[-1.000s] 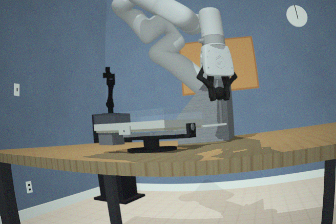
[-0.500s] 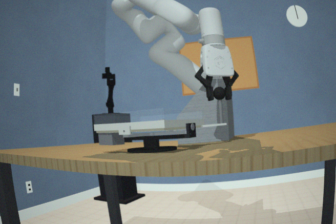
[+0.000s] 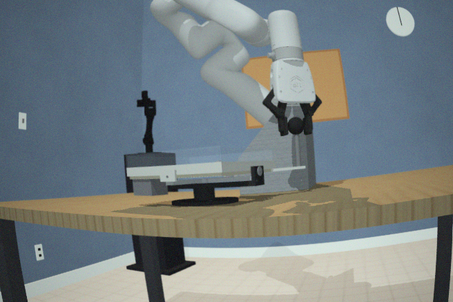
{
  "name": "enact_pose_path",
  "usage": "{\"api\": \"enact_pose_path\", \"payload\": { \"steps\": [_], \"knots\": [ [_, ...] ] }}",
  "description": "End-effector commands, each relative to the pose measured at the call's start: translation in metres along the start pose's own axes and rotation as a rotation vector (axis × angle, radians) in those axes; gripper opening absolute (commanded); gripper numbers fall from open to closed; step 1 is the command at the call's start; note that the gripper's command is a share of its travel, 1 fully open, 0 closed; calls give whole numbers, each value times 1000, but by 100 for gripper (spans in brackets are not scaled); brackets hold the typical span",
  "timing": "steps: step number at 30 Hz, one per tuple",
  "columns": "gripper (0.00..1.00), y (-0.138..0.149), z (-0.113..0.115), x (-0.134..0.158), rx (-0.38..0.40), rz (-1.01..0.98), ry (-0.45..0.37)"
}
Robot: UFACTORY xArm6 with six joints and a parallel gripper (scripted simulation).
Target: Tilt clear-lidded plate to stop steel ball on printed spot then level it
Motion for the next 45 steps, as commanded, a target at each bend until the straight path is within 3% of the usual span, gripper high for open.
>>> {"api": "enact_pose_path", "payload": {
  "steps": [1,24,45],
  "knots": [
    [61,0,1,1,0,-1,-3],
    [61,0,4,1,0,-1,-3],
    [61,0,31,1,0,-1,-3]
  ]
}}
Point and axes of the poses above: the point where the finger pads meet when closed, its own z axis back along the fingers, its own y axis across the jaws, x = y × z, the point moved 8 cm from there along z, back along the fingers, and after that the axes turned 4 degrees about -z, right-handed, at the moved point
